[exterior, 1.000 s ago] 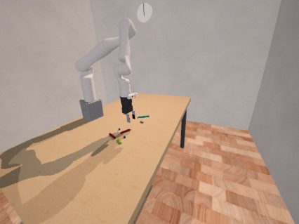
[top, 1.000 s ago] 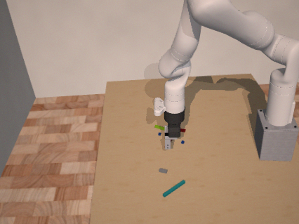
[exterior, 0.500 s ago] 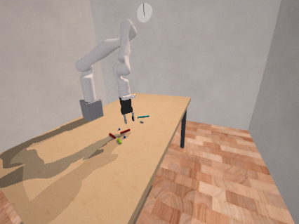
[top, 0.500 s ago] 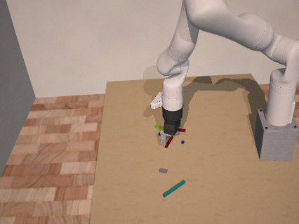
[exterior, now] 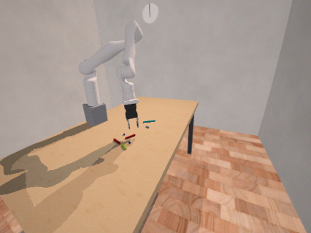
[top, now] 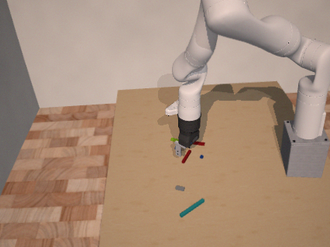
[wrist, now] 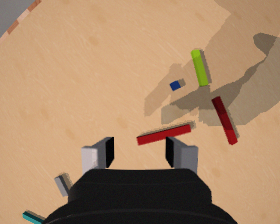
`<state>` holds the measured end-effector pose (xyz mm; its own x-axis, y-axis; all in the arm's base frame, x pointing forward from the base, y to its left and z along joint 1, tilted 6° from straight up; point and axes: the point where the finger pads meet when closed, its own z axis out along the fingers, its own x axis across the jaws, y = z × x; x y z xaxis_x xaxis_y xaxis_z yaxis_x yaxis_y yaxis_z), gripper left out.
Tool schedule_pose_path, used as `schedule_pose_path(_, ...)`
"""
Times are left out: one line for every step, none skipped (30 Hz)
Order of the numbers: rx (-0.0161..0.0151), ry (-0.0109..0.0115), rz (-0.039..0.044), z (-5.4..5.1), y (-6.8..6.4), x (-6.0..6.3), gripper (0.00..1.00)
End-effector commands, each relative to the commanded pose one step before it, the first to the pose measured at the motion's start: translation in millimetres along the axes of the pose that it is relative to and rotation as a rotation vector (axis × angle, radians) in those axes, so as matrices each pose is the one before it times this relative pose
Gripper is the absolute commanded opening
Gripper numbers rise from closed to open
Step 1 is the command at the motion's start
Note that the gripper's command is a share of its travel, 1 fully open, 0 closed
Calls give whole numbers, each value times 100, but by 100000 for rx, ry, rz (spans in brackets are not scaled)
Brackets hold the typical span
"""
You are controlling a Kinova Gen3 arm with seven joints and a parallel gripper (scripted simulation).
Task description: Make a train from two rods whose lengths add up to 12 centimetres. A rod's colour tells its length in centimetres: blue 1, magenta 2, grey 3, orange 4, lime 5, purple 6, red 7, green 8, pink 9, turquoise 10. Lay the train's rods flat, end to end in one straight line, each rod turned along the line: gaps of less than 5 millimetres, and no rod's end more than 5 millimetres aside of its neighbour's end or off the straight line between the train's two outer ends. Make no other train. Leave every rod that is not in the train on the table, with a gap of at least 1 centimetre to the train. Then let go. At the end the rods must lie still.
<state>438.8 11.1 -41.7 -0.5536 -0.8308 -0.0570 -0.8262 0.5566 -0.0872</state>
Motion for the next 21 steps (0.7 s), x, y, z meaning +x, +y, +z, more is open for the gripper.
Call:
schedule_pose_path(60,29,328,-20,-65,24,100)
schedule_pose_path(14,-12,729,-4,-24,28,100)
schedule_pose_path(12,-11,631,-4,-21,24,100)
schedule_pose_path(10,-9,537,-3,-18,20,100)
schedule_pose_path(9,-8,449,-3,-15,17,100)
schedule_pose_path(7,-7,367,-2,-12,14,100)
schedule_pose_path(6,-5,292,-2,-10,11,100)
schedule_pose_path(4,-4,224,-1,-8,8,100)
schedule_pose_path(3,-3,164,-1,-5,6,100)
schedule_pose_path(2,-2,112,-1,-4,4,100)
schedule_pose_path(1,-1,69,0,-2,3,100)
schedule_pose_path(1,-1,36,0,-1,1,100)
schedule_pose_path(0,0,14,0,0,1,100)
schedule_pose_path(0,0,2,0,0,0,100)
schedule_pose_path(0,0,0,0,0,0,100)
schedule_pose_path(0,0,0,0,0,0,100)
schedule_pose_path(0,0,0,0,0,0,100)
schedule_pose_path(0,0,0,0,0,0,100)
schedule_pose_path(0,0,0,0,0,0,100)
schedule_pose_path(0,0,0,0,0,0,100)
schedule_pose_path(0,0,0,0,0,0,100)
